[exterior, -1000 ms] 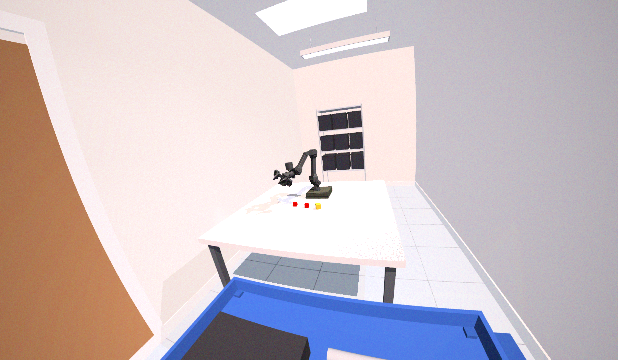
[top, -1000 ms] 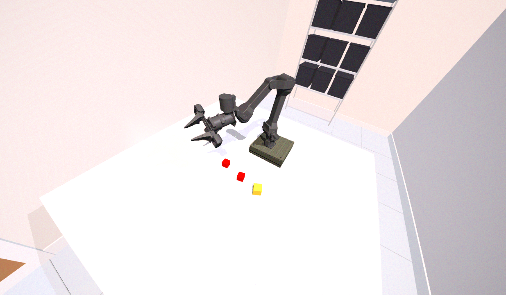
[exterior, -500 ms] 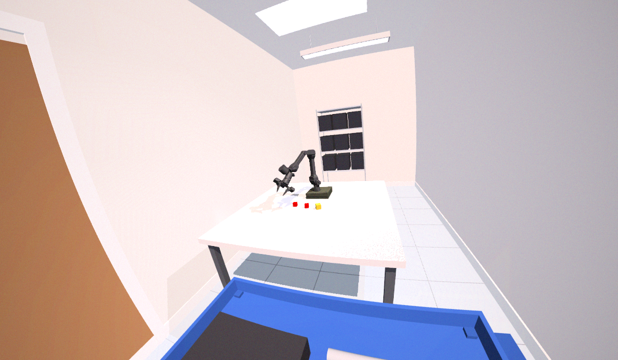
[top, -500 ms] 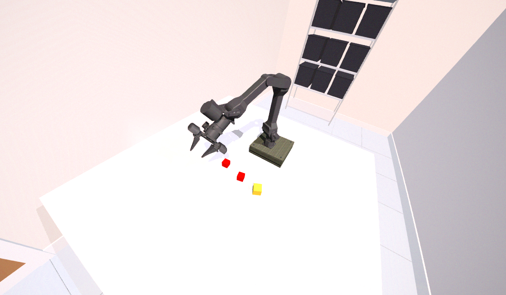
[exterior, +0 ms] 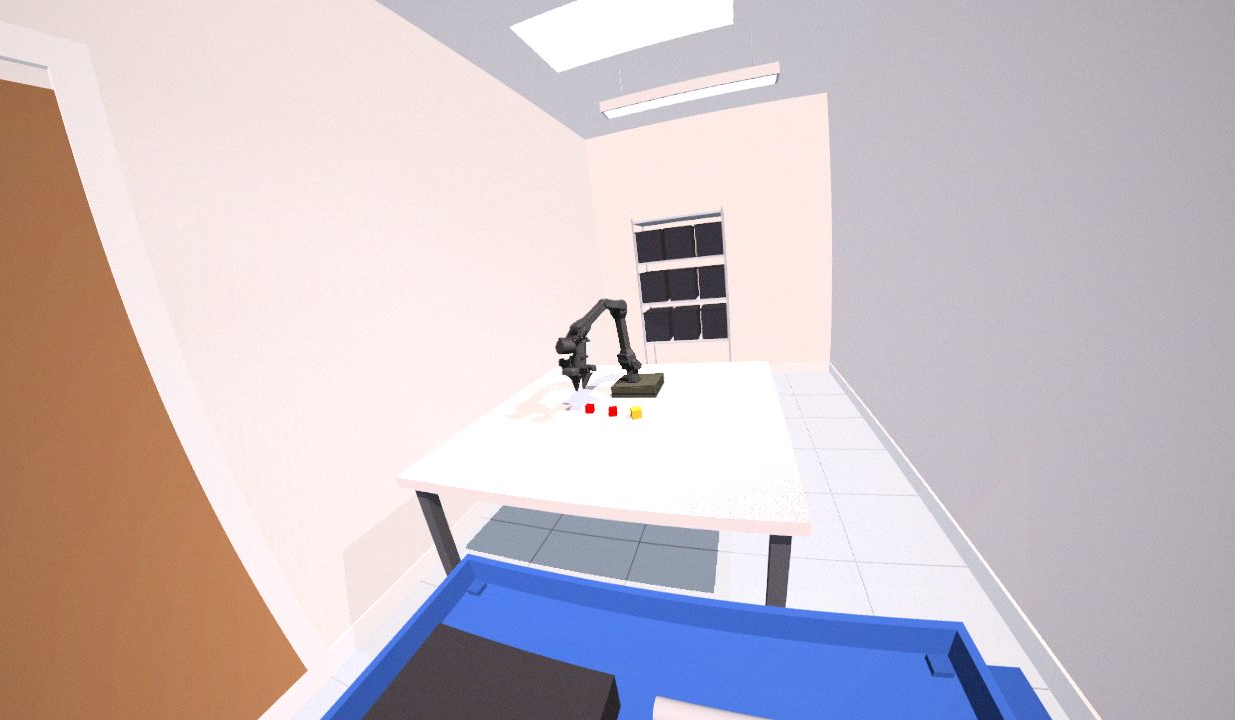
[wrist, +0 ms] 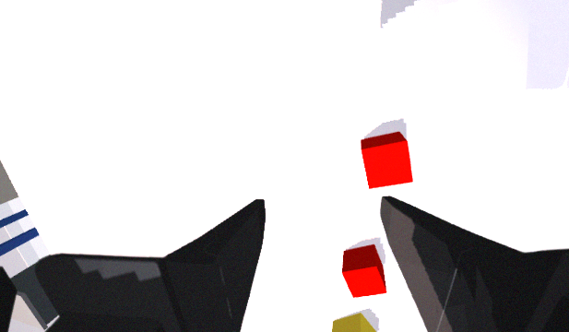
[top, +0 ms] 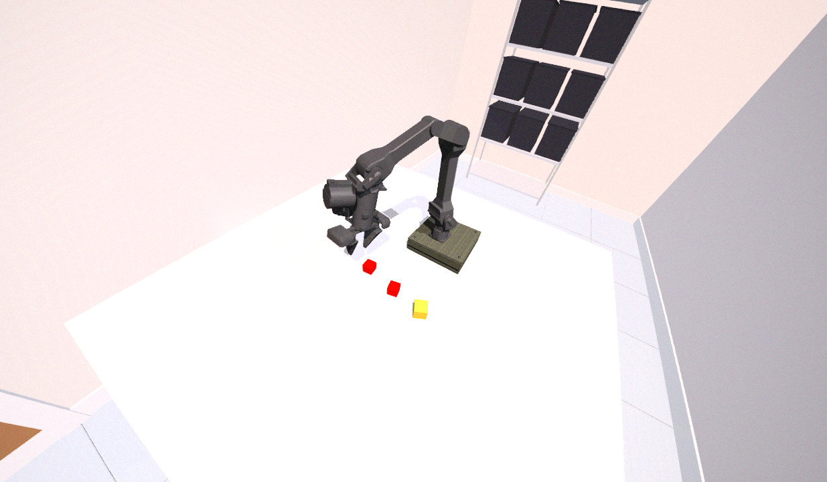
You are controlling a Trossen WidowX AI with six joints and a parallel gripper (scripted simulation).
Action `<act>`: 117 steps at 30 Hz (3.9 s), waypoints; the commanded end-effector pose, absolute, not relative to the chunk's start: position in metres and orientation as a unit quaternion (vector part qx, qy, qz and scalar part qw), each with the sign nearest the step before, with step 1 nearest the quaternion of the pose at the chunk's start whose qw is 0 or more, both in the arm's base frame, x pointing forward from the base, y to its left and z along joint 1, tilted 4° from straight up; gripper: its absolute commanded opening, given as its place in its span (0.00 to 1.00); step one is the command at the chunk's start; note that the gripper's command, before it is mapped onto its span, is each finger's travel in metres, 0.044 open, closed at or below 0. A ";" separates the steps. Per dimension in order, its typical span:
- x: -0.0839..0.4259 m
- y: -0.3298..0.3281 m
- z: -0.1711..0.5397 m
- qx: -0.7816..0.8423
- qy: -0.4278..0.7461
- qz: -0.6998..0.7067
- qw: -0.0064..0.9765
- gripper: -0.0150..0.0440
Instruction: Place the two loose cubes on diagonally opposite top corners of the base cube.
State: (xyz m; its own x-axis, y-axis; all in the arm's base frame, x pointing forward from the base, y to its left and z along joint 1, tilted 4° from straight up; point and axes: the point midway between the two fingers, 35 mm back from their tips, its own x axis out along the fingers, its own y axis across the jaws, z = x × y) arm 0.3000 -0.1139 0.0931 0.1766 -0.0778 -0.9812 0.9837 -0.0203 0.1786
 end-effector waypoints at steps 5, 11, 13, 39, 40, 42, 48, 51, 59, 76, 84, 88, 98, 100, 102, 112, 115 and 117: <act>0.269 -0.104 0.104 0.425 0.544 -0.467 0.552 0.70; 0.270 -0.105 0.090 0.425 0.544 -0.467 0.552 0.70; 0.270 -0.106 0.072 0.425 0.544 -0.467 0.552 0.70; 0.266 -0.109 0.006 0.425 0.544 -0.467 0.552 0.70; 0.266 -0.110 0.004 0.425 0.544 -0.467 0.552 0.70; 0.266 -0.110 0.001 0.425 0.544 -0.467 0.552 0.70; 0.265 -0.110 -0.006 0.425 0.544 -0.467 0.552 0.70; 0.265 -0.110 -0.006 0.425 0.544 -0.467 0.552 0.57; 0.267 -0.110 -0.005 0.423 0.543 -0.466 0.556 0.43; 0.277 -0.109 0.025 0.417 0.537 -0.459 0.571 0.43; 0.277 -0.109 0.039 0.419 0.538 -0.460 0.568 0.43; 0.277 -0.109 0.045 0.420 0.539 -0.461 0.566 0.43; 0.276 -0.108 0.062 0.421 0.541 -0.463 0.562 0.43; 0.276 -0.108 0.066 0.422 0.541 -0.463 0.561 0.43; 0.275 -0.107 0.069 0.422 0.541 -0.463 0.561 0.43; 0.273 -0.106 0.087 0.424 0.543 -0.465 0.556 0.43; 0.272 -0.105 0.092 0.424 0.543 -0.466 0.555 0.43; 0.271 -0.105 0.096 0.424 0.543 -0.466 0.554 0.43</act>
State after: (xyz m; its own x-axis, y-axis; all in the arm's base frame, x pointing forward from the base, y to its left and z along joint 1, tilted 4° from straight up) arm 0.2699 -0.1055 0.0890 -0.0340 -0.0579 -0.9977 0.9764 0.2112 -0.0456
